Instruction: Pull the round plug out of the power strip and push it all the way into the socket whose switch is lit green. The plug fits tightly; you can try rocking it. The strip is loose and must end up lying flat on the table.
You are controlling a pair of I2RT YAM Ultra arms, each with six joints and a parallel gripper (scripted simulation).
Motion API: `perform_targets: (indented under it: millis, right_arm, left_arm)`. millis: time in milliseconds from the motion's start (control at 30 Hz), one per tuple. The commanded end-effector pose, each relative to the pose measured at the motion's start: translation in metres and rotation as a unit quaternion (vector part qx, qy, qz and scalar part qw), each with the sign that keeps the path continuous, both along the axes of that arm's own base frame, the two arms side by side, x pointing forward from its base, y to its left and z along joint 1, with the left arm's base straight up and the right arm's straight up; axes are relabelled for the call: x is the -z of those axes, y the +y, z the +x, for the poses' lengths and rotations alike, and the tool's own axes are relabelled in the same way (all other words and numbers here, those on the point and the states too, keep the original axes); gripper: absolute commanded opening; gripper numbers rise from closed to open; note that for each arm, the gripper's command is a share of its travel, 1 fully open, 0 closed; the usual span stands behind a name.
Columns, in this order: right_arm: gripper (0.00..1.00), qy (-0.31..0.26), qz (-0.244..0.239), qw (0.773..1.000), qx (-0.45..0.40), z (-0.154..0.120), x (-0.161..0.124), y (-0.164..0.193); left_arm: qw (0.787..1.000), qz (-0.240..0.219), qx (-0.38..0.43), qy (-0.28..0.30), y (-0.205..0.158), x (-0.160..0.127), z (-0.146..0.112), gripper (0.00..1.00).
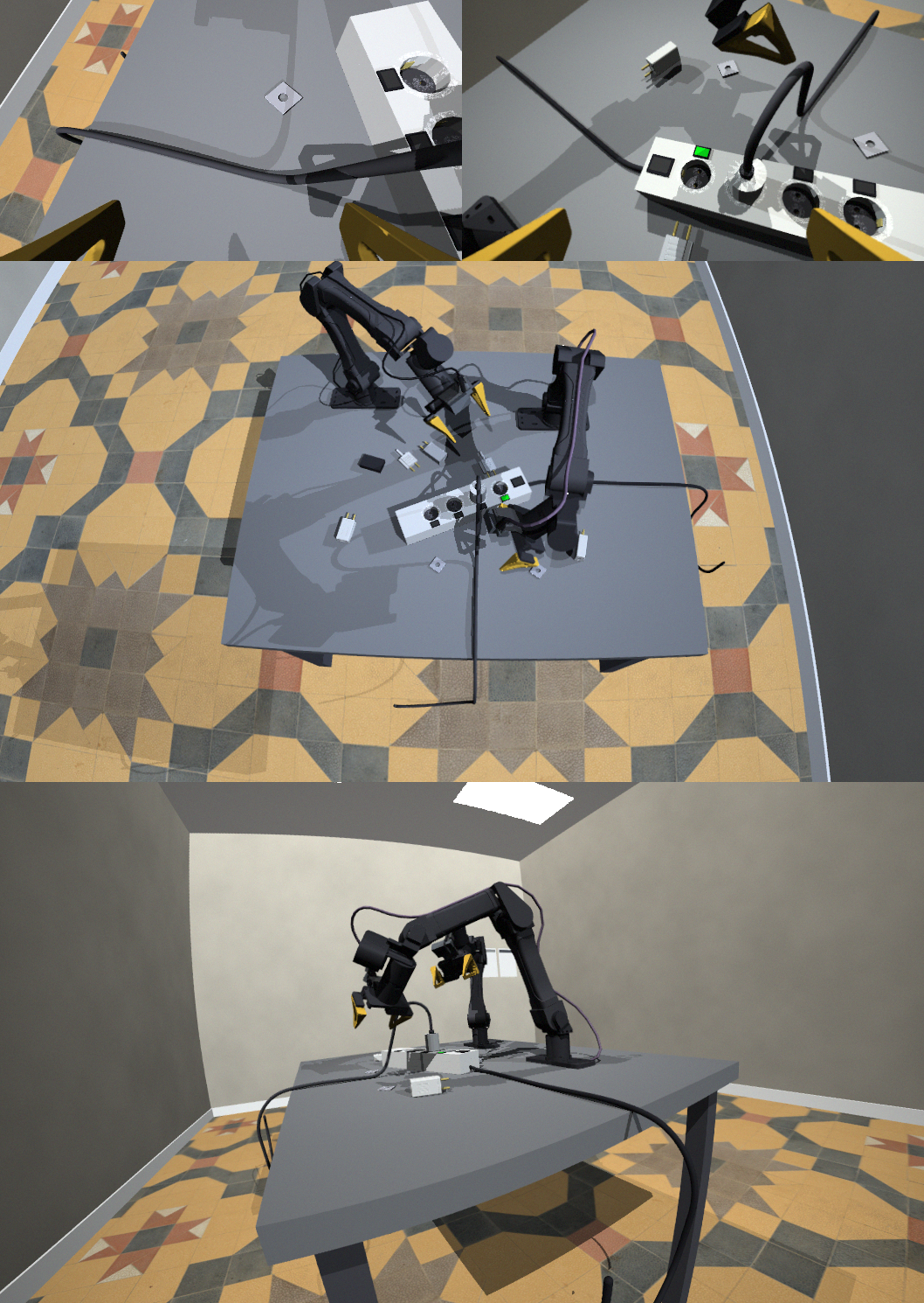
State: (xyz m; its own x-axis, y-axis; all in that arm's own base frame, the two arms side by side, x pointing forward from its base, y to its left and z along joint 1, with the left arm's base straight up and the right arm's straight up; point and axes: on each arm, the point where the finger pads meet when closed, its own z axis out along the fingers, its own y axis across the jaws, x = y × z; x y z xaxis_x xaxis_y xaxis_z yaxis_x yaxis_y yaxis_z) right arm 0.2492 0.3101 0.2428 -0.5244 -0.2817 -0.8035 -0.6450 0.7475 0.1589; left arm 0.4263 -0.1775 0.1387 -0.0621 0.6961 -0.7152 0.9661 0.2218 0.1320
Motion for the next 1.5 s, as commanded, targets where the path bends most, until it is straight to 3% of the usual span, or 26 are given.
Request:
perform_targets:
  millis: [0,300,400,733,1033,1133,1167,1467]
  right_arm:
    - [1.0,-0.046,0.007,0.998,-0.043,-0.018,-0.01,-0.016]
    - [1.0,-0.079,-0.016,0.993,-0.091,-0.055,0.009,-0.057]
    - [1.0,-0.087,-0.016,0.991,-0.098,-0.061,0.011,-0.064]
    - [1.0,-0.086,-0.014,0.992,-0.096,-0.063,0.014,-0.068]
    - [1.0,-0.085,-0.015,0.992,-0.095,-0.062,0.015,-0.068]
    - [1.0,-0.096,-0.007,0.991,-0.093,-0.06,0.004,-0.065]
    - [1.0,-0.096,-0.007,0.991,-0.093,-0.06,0.004,-0.065]
    - [1.0,-0.101,-0.027,0.988,-0.117,-0.062,0.003,-0.065]
  left_arm:
    - [0.994,0.024,-0.098,0.032,0.003,-0.016,-0.029,1.0]
    - [0.954,0.093,-0.256,0.123,0.007,-0.032,-0.132,1.0]
    - [0.944,0.1,-0.287,0.13,0.004,-0.044,-0.153,1.0]
    - [0.927,0.113,-0.327,0.147,-0.008,-0.061,-0.188,1.0]
    - [0.932,0.106,-0.315,0.144,-0.019,-0.068,-0.195,1.0]
    - [0.939,0.108,-0.296,0.141,-0.02,-0.066,-0.196,0.66]
    - [0.943,0.109,-0.283,0.139,-0.022,-0.064,-0.197,0.63]
    - [0.98,0.122,-0.113,0.111,-0.029,-0.039,-0.193,0.63]
